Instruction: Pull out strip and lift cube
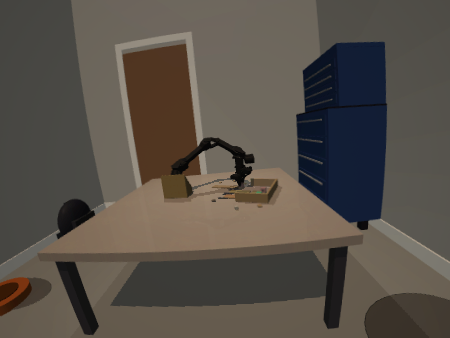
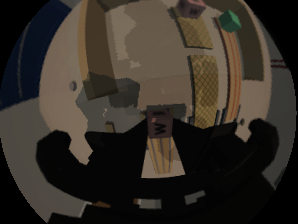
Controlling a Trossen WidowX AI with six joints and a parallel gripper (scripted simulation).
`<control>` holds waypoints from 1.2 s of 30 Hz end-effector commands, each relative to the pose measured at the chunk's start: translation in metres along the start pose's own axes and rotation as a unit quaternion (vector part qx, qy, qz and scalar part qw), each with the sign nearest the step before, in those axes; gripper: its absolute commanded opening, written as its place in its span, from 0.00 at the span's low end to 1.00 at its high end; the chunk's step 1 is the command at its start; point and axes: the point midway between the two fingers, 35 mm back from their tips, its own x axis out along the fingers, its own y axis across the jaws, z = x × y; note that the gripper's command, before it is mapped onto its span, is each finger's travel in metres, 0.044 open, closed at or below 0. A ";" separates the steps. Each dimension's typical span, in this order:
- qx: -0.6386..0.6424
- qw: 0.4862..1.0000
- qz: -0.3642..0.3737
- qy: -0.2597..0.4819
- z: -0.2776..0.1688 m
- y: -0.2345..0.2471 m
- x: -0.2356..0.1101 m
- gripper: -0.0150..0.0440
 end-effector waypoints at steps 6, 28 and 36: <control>0.001 1.000 -0.003 0.000 -0.019 -0.018 -0.021 0.25; 0.002 1.000 -0.004 0.001 -0.070 -0.062 -0.043 0.25; 0.004 1.000 -0.004 0.002 -0.093 -0.081 -0.042 0.25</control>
